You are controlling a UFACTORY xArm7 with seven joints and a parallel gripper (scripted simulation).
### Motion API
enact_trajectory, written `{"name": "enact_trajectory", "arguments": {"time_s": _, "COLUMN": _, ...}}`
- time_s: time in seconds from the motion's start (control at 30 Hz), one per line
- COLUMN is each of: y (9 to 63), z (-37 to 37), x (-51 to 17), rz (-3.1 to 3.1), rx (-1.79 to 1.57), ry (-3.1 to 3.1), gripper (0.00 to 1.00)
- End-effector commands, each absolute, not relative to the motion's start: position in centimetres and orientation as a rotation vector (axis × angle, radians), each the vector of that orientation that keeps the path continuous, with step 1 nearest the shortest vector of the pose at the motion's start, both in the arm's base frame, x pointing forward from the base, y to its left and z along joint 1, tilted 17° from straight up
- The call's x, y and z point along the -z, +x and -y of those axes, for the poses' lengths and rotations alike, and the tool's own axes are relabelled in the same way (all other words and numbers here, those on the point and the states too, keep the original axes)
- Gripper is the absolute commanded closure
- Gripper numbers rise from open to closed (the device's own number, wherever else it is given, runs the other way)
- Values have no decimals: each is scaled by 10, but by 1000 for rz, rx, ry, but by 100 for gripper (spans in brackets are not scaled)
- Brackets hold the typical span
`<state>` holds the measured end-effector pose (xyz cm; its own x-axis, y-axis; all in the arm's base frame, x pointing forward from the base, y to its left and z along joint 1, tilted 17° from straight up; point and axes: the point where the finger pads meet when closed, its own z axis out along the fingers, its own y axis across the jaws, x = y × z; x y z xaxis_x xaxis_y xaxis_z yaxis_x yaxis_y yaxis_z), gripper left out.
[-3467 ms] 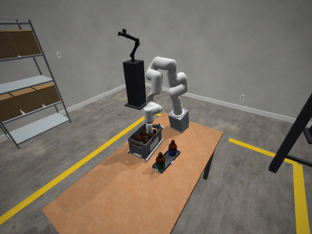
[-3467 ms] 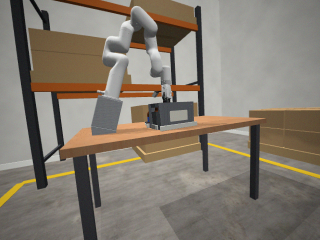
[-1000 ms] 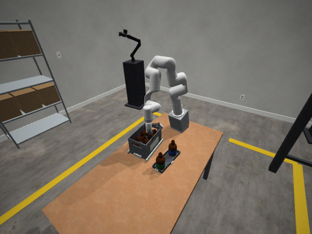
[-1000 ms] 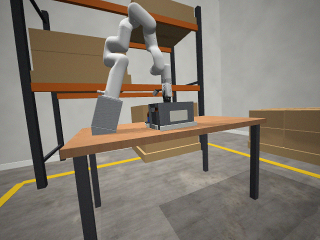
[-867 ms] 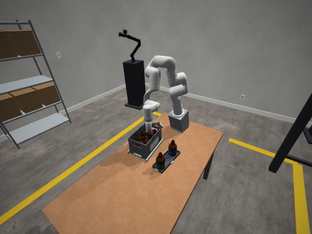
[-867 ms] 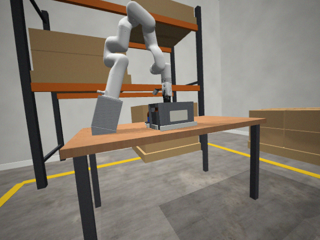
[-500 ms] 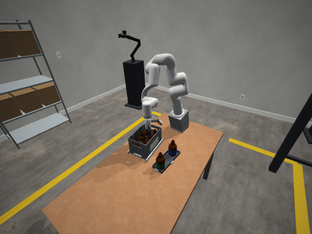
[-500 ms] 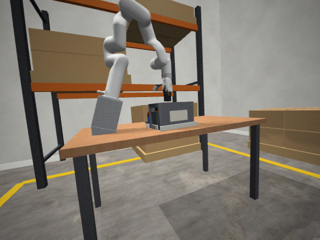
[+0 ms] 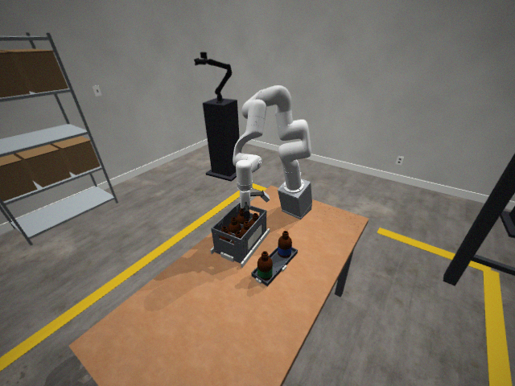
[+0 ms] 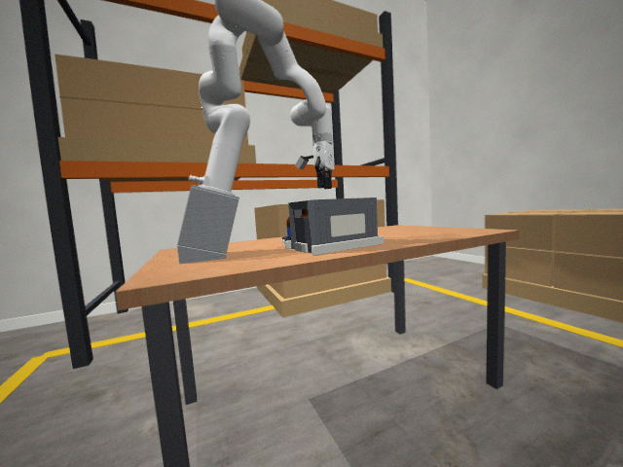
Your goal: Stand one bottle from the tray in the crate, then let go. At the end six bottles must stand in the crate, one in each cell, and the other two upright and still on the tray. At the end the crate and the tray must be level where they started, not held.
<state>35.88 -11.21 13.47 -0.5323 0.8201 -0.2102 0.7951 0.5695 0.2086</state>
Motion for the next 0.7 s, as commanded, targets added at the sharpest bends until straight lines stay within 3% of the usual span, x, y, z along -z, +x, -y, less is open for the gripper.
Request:
{"name": "enact_trajectory", "arguments": {"time_s": 0.0, "y": 358, "z": 112, "x": -138, "rz": -2519, "rx": -126, "ry": 1331, "gripper": 35}}
{"name": "enact_trajectory", "arguments": {"time_s": 0.1, "y": 358, "z": 112, "x": -138, "rz": -2519, "rx": -126, "ry": 1331, "gripper": 35}}
{"name": "enact_trajectory", "arguments": {"time_s": 0.13, "y": 358, "z": 112, "x": -138, "rz": -2519, "rx": -126, "ry": 1331, "gripper": 100}}
{"name": "enact_trajectory", "arguments": {"time_s": 0.67, "y": 358, "z": 112, "x": -138, "rz": -2519, "rx": -126, "ry": 1331, "gripper": 100}}
